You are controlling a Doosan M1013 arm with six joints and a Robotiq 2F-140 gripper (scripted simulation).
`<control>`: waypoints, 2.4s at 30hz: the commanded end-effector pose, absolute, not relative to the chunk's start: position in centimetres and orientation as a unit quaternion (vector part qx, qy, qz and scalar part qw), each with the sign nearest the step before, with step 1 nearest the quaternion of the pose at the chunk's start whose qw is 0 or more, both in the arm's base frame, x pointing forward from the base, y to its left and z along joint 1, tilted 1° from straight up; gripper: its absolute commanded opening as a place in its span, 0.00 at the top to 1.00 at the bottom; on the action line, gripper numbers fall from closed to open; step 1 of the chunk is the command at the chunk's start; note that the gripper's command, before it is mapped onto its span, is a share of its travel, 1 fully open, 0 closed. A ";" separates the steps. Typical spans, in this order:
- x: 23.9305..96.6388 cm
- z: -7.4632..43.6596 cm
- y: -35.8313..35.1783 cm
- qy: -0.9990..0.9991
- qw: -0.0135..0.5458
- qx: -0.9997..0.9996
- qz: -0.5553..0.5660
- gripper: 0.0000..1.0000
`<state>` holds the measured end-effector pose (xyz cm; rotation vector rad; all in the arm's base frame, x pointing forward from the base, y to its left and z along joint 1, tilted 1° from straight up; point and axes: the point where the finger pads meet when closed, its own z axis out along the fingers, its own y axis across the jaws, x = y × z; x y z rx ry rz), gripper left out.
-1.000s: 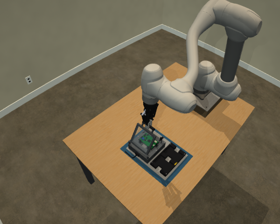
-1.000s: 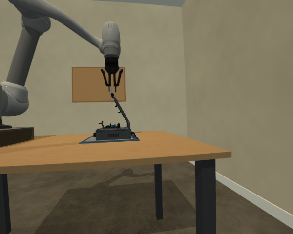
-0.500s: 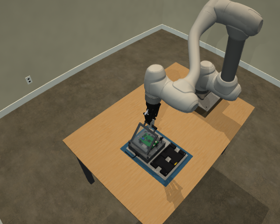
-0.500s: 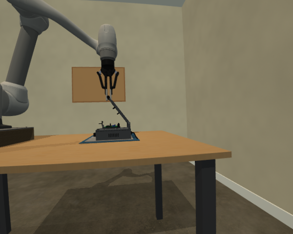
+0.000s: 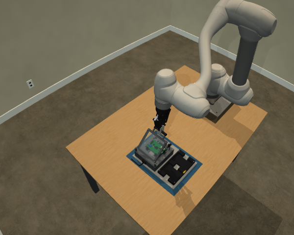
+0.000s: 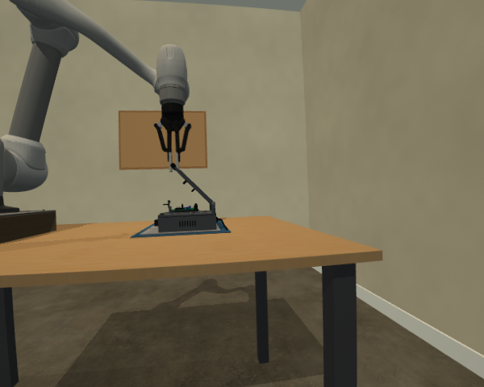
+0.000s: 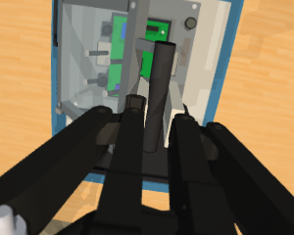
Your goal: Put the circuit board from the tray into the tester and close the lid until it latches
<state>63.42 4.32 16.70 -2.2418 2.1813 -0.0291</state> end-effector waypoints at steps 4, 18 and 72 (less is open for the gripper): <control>62.3 15.6 4.5 0.697 0.006 -0.717 -0.006 1.00; 60.6 13.2 4.4 0.697 0.006 -0.717 -0.006 1.00; 58.2 5.8 4.4 0.697 0.006 -0.717 -0.006 1.00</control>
